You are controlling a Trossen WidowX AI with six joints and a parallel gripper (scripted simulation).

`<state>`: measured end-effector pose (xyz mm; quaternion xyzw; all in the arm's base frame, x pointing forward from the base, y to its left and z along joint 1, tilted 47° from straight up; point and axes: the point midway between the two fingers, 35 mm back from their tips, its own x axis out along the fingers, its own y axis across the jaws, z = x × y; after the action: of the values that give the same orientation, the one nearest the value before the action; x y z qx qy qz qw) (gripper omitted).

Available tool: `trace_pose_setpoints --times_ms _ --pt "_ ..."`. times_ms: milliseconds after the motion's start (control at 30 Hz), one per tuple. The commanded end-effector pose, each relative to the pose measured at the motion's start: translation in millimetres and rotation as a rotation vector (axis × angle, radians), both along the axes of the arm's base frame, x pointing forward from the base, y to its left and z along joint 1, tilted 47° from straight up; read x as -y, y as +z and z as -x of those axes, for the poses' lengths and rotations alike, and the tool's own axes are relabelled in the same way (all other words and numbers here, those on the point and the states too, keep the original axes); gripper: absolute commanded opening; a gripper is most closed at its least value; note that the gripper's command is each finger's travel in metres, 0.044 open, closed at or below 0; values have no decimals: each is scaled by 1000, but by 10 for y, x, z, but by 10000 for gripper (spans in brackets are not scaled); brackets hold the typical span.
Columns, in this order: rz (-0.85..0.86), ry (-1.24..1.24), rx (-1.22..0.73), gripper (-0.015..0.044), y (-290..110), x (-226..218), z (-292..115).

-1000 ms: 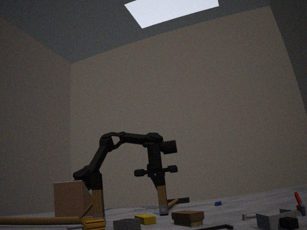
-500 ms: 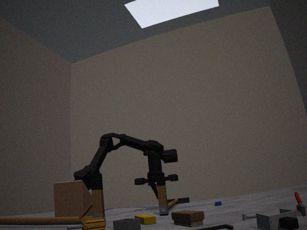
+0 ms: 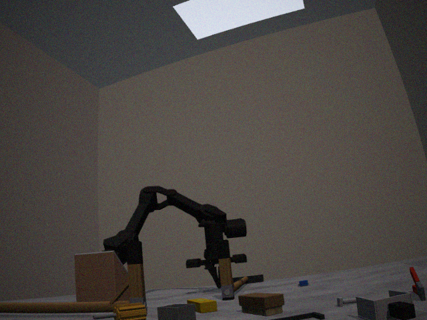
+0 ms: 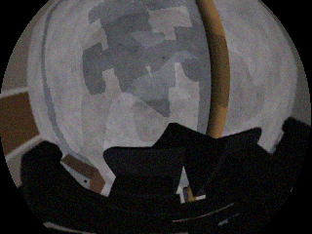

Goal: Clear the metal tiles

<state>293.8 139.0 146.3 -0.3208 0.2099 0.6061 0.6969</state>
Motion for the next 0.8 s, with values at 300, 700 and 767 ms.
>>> trace_pose_setpoints --times_ms 300,700,767 --pt "1 -7 -4 0 6 -13 -92" --pt "1 -7 -3 0 45 -11 -207" --pt "1 -7 -3 0 51 -11 -226"
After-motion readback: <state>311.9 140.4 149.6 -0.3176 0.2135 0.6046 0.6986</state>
